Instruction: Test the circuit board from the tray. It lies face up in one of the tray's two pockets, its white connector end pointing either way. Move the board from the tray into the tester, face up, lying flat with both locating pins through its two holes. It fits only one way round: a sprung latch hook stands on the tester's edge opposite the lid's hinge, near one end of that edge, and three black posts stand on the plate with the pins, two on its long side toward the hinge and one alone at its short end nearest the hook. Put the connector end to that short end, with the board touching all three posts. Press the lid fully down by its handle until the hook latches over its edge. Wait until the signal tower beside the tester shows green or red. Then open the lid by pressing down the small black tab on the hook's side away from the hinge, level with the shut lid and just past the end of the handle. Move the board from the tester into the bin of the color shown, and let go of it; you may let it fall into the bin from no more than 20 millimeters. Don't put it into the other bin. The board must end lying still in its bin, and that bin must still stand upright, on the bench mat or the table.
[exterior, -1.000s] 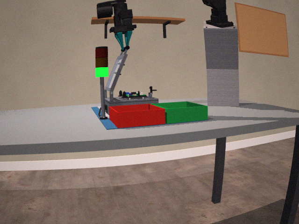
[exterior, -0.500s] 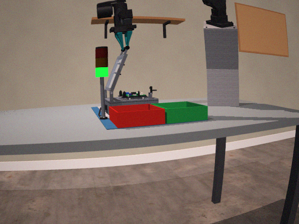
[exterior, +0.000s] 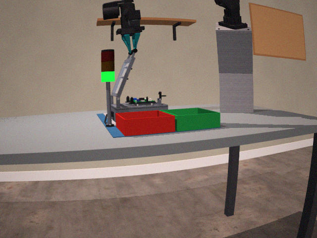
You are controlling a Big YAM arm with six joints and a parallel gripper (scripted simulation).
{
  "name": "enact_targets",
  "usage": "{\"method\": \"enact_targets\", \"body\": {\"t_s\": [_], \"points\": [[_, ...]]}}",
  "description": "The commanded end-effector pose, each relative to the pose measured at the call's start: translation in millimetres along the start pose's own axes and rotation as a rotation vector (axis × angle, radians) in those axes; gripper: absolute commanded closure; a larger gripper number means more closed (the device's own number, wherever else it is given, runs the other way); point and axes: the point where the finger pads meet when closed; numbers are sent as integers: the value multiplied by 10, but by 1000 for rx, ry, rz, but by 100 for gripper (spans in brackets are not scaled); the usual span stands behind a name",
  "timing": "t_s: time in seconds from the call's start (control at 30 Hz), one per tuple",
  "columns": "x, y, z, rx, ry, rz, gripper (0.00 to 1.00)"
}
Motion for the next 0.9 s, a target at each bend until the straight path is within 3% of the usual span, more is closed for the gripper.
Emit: {"method": "enact_targets", "body": {"t_s": [0.0, 0.87], "points": [[195, 50, -703, 26, -144, -3, 100], [193, 75, -725, 30, -142, -4, 100]]}}
Point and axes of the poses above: the point where the finger pads meet when closed, its own x axis back along the fingers, its own z axis across the jaws, y = z × x, and after that the axes turned 4 degrees about -x, right-handed
